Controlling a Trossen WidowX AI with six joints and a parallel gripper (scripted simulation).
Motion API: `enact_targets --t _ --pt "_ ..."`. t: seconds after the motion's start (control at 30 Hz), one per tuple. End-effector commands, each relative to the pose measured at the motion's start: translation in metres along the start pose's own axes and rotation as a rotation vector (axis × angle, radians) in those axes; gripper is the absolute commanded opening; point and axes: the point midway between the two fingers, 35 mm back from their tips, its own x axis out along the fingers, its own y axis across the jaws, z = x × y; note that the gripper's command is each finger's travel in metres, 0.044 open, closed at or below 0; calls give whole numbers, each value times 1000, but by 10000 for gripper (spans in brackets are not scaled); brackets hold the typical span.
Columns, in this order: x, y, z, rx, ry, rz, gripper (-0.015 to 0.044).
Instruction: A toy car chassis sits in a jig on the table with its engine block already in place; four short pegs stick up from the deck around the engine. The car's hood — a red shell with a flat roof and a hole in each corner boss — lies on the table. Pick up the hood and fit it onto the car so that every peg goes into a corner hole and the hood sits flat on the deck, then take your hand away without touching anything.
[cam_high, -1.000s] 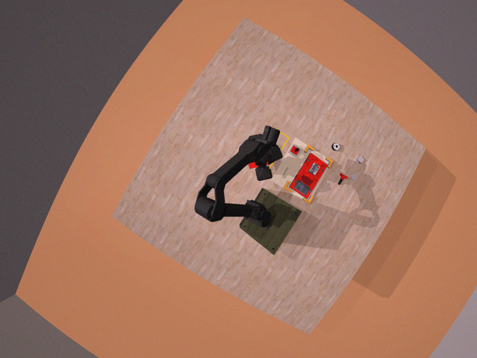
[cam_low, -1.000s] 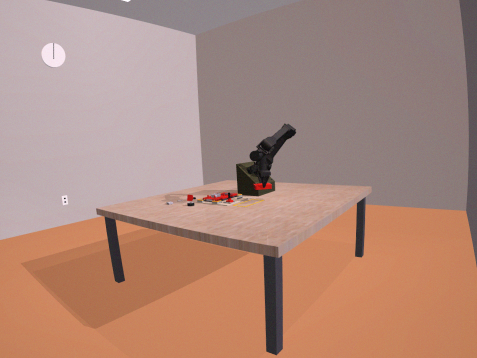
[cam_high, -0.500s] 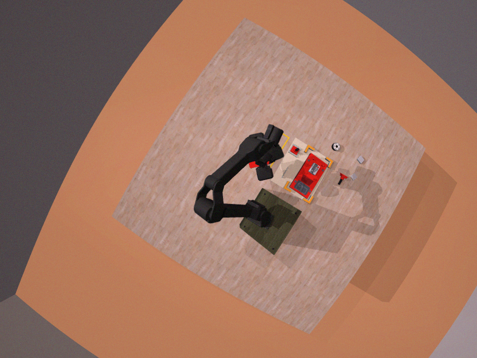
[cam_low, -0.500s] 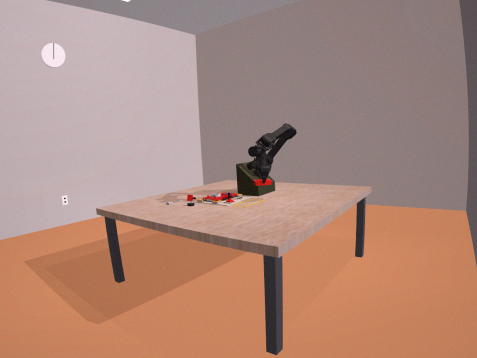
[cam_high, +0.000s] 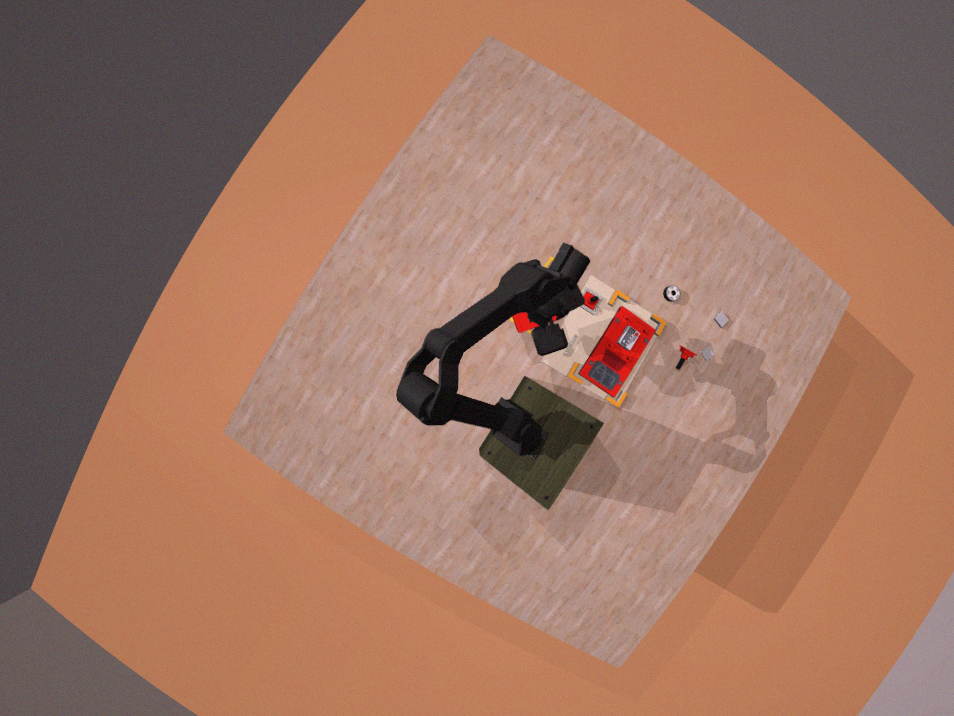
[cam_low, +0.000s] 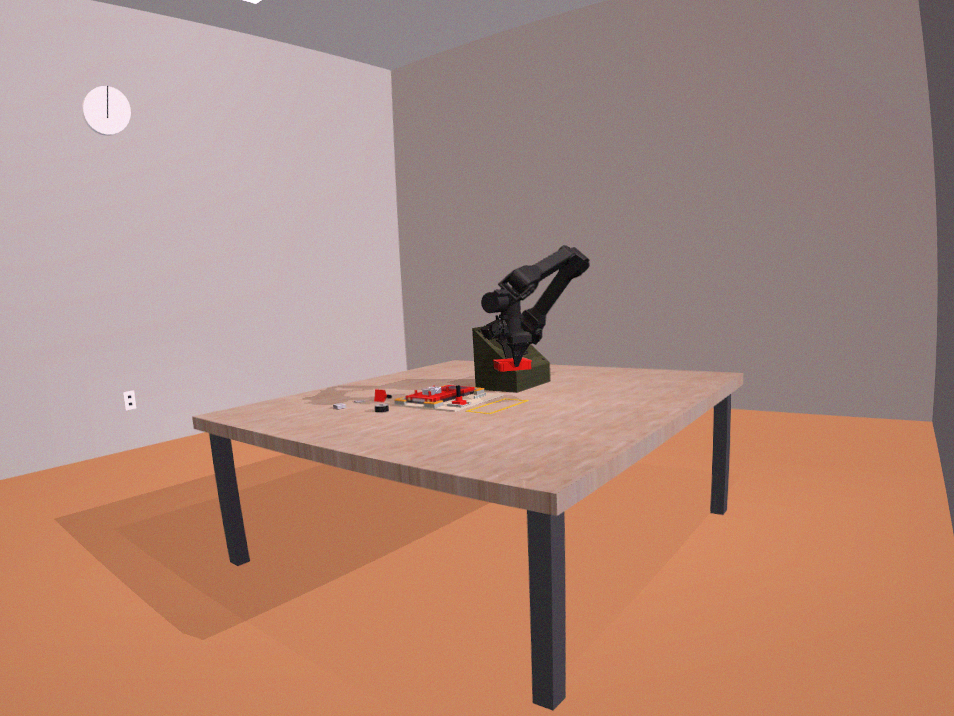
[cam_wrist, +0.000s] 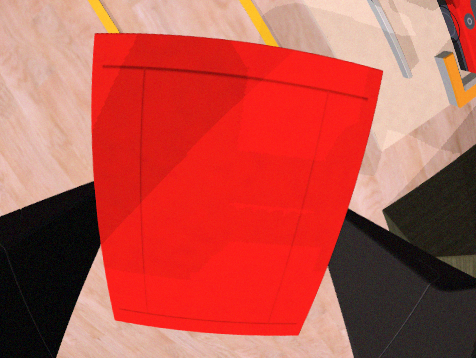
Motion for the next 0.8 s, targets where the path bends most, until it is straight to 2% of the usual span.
enact_targets --t 0.0,0.77 --pt "0 -2 12 -24 -2 -11 0" --pt "-5 -18 80 -212 -12 -21 0"
